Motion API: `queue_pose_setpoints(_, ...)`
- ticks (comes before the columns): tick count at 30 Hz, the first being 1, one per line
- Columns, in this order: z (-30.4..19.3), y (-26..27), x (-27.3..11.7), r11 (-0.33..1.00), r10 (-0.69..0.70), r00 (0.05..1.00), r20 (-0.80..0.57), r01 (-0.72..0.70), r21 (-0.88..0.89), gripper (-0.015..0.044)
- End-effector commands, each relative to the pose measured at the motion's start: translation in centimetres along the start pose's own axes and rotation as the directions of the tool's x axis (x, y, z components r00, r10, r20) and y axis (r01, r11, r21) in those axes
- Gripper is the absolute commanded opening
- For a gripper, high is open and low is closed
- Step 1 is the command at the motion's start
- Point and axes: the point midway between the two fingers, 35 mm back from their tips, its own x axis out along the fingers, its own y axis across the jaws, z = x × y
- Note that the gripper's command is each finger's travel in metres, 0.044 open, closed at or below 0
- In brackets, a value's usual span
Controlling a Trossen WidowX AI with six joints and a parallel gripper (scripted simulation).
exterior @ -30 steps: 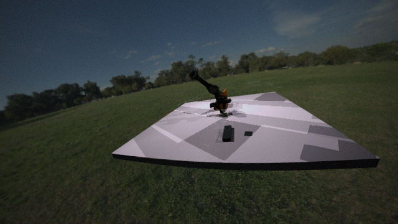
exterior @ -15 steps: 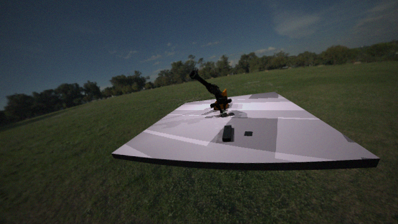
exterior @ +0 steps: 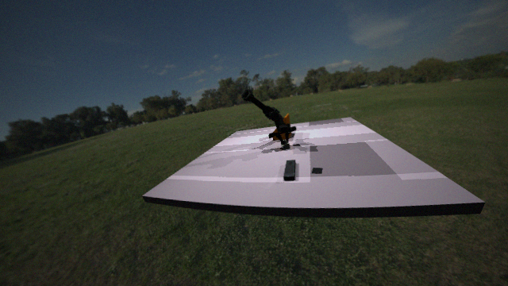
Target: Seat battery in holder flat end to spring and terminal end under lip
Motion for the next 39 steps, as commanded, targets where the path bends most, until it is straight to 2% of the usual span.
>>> queue_pose_setpoints(1,-0.51,0.35,0.32,1.0,0.01,0.999,-0.043,-0.01,-0.004,0.0087)
queue_pose_setpoints(39,-0.47,-0.12,0.69,1.0,0.026,0.966,-0.256,-0.025,0.006,0.0087)
